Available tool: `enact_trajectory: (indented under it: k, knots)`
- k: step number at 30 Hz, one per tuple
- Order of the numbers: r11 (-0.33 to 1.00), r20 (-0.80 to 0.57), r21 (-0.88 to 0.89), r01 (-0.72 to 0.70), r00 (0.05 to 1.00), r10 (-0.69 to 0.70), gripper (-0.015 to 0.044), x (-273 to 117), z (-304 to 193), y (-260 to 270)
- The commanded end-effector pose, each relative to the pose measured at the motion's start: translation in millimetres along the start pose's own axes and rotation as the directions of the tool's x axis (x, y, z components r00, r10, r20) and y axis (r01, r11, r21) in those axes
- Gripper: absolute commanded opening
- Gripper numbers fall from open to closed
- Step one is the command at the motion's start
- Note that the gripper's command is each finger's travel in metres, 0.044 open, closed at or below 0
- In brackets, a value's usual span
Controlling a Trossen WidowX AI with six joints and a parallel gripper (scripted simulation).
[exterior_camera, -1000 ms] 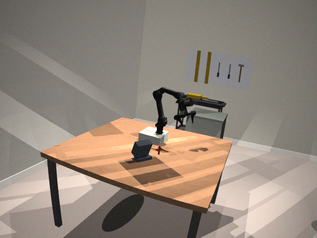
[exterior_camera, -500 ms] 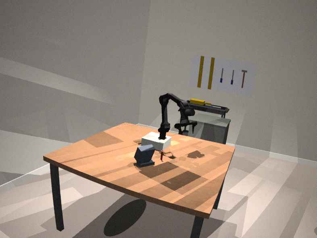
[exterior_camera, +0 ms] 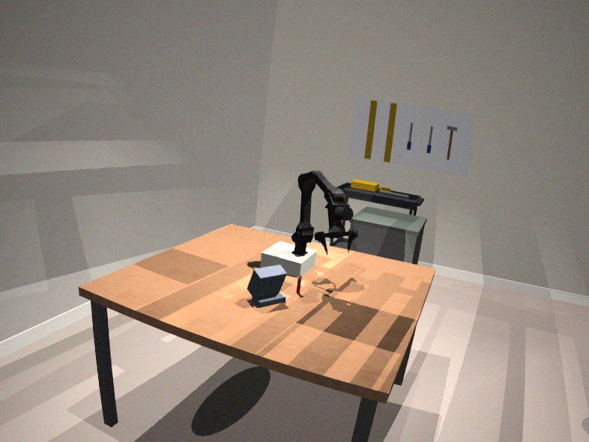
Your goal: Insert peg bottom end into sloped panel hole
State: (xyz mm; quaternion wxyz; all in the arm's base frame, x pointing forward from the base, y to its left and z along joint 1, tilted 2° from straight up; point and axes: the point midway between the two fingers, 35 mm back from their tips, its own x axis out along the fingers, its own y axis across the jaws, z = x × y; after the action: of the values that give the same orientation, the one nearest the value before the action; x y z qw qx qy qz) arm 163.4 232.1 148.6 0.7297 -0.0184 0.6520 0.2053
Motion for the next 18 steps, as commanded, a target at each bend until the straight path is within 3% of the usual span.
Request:
enact_trajectory:
  k: [1,18]
  knots:
    - [0.999,0.005,-0.031,0.026,1.000,-0.026,0.0440,5,12,-11]
    - [0.977,-0.015,-0.174,0.124,0.992,-0.129,0.0440,24,51,-71]
